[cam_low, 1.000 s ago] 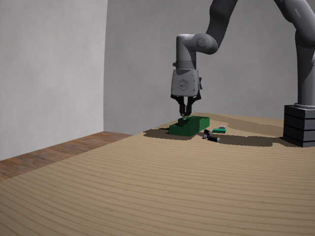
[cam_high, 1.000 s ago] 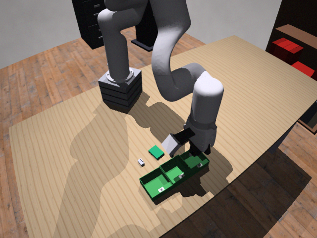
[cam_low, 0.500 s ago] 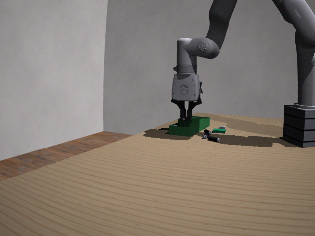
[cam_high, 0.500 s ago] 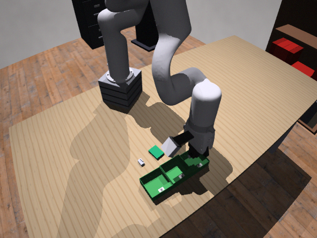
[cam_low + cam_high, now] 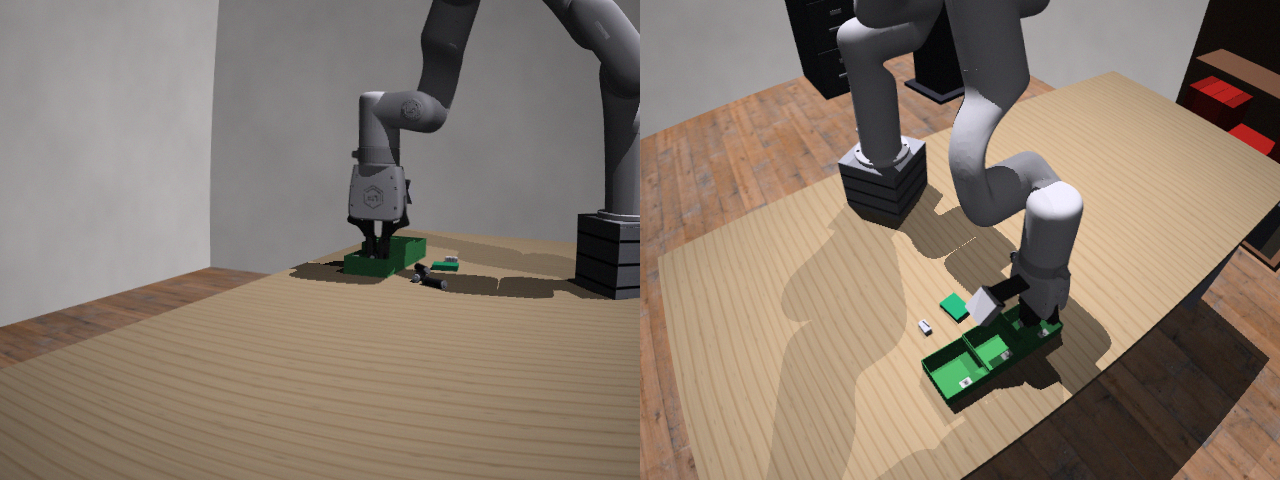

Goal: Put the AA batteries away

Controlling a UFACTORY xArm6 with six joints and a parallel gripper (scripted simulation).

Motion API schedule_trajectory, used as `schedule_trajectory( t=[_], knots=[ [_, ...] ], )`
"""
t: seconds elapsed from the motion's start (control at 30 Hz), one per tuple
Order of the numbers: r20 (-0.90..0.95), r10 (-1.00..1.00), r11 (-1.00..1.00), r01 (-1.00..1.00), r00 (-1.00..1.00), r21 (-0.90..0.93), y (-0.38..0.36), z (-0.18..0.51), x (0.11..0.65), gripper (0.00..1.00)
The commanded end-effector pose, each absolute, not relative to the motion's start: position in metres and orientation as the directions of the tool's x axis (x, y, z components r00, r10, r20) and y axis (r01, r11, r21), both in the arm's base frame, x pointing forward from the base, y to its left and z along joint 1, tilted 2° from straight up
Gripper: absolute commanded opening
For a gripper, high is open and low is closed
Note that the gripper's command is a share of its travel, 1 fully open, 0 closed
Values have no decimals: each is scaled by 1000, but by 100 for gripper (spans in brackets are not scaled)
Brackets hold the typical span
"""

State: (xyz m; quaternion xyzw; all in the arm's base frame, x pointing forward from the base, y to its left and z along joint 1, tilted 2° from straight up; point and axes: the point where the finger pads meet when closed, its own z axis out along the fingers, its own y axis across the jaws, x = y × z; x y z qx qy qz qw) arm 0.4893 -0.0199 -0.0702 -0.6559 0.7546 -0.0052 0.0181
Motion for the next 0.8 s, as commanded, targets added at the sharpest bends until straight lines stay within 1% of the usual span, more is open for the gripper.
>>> schedule_trajectory(
  t=[0.0, 0.47, 0.5, 0.77],
  knots=[
    [-21, -990, 139, -990, -139, -36, -20, -73, 491, 0],
    [-21, -990, 139, -990, -139, -36, -20, -77, 490, 0],
    [-21, -990, 139, -990, -139, -36, -20, -77, 490, 28],
    [-21, -990, 139, -990, -139, -36, -20, -77, 490, 28]
  ],
)
